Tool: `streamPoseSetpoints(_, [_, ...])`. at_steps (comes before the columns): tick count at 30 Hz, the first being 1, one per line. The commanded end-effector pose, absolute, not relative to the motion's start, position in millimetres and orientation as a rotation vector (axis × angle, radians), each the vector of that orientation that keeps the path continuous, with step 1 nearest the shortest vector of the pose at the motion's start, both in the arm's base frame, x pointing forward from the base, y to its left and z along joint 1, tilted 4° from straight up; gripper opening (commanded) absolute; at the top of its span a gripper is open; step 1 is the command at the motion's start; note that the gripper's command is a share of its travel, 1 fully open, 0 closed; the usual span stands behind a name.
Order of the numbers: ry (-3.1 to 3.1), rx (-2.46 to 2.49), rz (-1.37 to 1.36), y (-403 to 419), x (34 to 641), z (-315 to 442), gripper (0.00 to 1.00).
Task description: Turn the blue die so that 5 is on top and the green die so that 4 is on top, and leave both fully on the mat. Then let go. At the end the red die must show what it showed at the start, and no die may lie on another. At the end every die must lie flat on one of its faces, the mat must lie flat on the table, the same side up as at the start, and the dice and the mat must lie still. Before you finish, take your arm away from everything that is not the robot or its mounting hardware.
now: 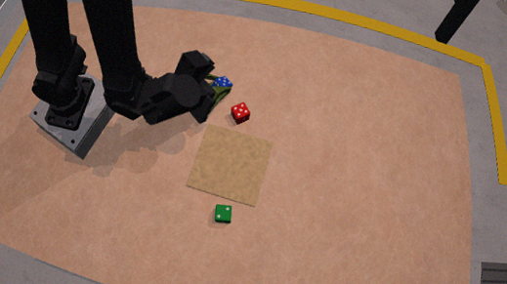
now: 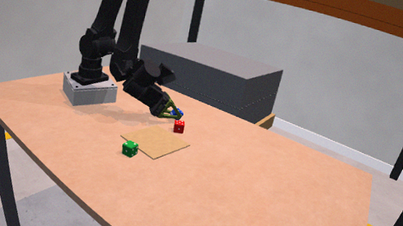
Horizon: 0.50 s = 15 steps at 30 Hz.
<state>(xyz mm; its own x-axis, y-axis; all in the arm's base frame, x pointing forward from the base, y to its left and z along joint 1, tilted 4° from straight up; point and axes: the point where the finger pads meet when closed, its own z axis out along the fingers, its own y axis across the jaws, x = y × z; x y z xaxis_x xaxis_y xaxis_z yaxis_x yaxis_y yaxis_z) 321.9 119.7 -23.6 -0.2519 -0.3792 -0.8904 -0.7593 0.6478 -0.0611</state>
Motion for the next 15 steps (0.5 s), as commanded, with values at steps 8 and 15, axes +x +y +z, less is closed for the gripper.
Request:
streamPoseSetpoints(8, [1.847,-0.883,0.461,115.0,329.1,-25.2,0.26])
streamPoseSetpoints(15, [1.846,-0.884,0.460,115.0,329.8,-26.3,0.26])
